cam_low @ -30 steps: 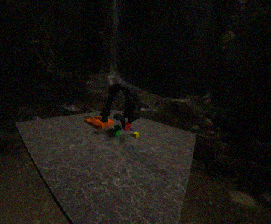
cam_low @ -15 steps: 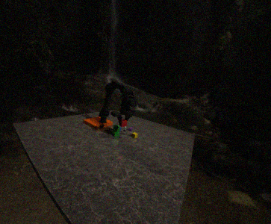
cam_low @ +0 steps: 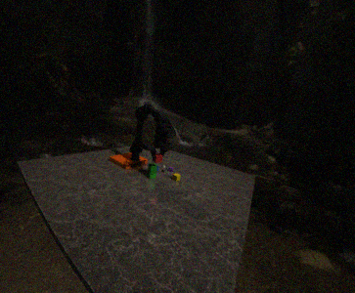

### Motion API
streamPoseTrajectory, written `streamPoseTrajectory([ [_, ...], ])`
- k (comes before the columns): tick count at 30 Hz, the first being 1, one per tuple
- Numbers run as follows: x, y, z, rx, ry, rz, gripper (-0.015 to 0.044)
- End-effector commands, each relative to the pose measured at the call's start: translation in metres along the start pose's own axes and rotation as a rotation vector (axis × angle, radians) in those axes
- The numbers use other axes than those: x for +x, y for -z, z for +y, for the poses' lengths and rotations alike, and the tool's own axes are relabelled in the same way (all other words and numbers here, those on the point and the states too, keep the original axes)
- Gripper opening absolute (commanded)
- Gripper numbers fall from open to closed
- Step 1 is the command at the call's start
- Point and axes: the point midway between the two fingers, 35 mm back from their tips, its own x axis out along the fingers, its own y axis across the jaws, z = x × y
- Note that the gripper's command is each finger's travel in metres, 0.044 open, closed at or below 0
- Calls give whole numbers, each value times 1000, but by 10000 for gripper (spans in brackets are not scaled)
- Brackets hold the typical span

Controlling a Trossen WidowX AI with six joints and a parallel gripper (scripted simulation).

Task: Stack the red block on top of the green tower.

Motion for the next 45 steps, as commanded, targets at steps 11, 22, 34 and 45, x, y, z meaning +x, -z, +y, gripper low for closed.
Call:
streamPoseTrajectory([
  [11,9,46,2,-3,5,-8,0],
  [22,21,49,2,-3,5,-7,0],
  [34,41,50,2,-3,5,-7,0],
  [45,41,50,2,-3,5,-7,0],
])
